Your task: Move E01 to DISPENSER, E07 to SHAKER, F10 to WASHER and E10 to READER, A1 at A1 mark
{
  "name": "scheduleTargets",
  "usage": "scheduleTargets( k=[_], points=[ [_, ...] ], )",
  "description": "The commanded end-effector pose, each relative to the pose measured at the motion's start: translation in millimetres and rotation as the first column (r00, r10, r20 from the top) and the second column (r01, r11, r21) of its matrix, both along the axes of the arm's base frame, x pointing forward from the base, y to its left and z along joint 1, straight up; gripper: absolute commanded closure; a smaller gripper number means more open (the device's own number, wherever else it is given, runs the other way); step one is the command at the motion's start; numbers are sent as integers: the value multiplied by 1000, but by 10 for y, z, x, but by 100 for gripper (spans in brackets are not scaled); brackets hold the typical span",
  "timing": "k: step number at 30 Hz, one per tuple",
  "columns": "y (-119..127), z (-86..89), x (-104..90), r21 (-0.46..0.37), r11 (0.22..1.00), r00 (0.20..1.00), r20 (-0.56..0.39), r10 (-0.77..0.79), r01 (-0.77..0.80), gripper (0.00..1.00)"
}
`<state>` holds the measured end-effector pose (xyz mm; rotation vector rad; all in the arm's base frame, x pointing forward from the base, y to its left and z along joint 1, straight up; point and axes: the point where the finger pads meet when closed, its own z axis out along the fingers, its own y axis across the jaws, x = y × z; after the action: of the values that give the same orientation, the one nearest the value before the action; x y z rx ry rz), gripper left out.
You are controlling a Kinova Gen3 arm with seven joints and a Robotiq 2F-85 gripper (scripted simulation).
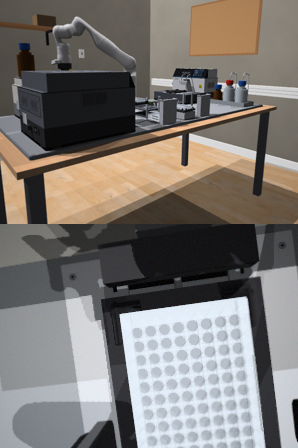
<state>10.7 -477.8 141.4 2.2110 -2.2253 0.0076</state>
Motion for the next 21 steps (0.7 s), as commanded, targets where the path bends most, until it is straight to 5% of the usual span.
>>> scheduleTargets(
  k=[1, 21],
  points=[
    [-3, 36, 1, -2, 1000, 1000, 0, 0, 0, 0],
    [-1, 276, 1, -2, 1000, 1000, 0, 0, 0, 0]
  ],
)
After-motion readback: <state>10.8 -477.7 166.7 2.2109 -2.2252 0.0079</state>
